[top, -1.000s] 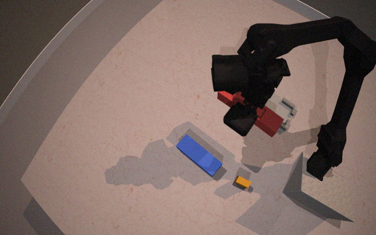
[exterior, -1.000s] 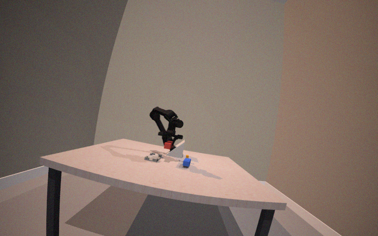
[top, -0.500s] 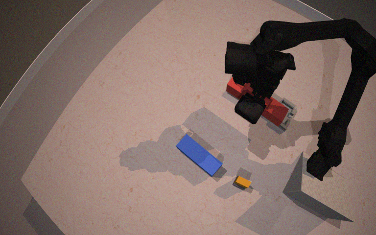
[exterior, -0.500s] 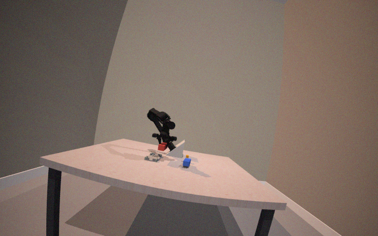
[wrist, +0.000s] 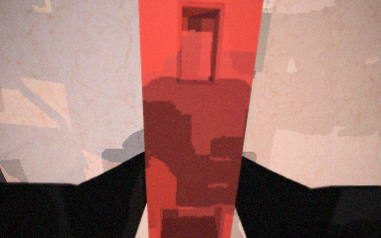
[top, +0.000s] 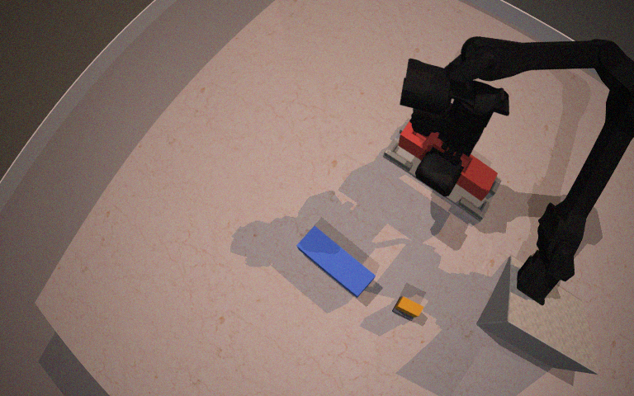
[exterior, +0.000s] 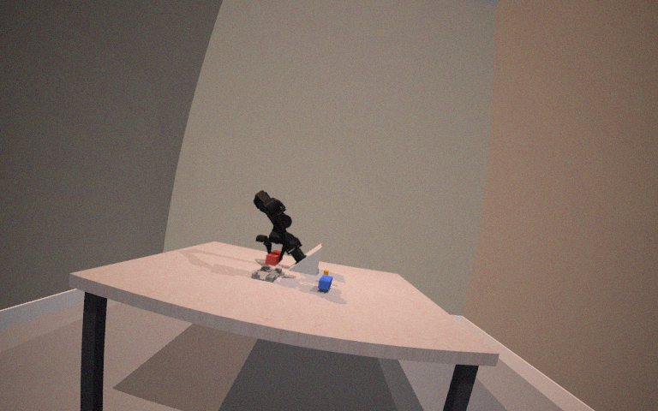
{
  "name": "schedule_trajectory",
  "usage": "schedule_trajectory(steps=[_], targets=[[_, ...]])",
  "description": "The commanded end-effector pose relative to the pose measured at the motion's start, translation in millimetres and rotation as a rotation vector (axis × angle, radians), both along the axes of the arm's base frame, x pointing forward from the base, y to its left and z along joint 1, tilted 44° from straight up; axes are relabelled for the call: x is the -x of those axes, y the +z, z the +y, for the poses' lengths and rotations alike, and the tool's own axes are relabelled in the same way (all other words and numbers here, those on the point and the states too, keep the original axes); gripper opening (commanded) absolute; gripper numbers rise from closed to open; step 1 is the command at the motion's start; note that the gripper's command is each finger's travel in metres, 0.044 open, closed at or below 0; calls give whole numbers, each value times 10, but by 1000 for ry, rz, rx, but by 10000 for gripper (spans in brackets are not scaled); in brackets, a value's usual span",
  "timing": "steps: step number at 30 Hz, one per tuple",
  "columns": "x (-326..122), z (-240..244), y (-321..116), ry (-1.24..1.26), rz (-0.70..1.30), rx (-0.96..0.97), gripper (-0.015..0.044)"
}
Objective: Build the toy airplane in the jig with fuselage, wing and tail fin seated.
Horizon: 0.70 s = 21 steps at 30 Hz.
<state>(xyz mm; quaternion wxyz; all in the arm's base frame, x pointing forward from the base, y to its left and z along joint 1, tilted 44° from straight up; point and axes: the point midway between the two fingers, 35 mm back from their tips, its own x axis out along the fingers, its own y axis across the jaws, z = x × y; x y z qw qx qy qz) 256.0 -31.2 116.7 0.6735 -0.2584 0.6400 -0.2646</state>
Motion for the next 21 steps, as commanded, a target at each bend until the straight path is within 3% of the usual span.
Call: schedule_trajectory(steps=[1, 5, 13, 21], targets=[[50, -119, 49, 8, -2, 9, 0], [70, -161, 60, 9, -1, 12, 0], [69, -162, 60, 9, -1, 12, 195], [69, -162, 60, 9, -1, 12, 195]])
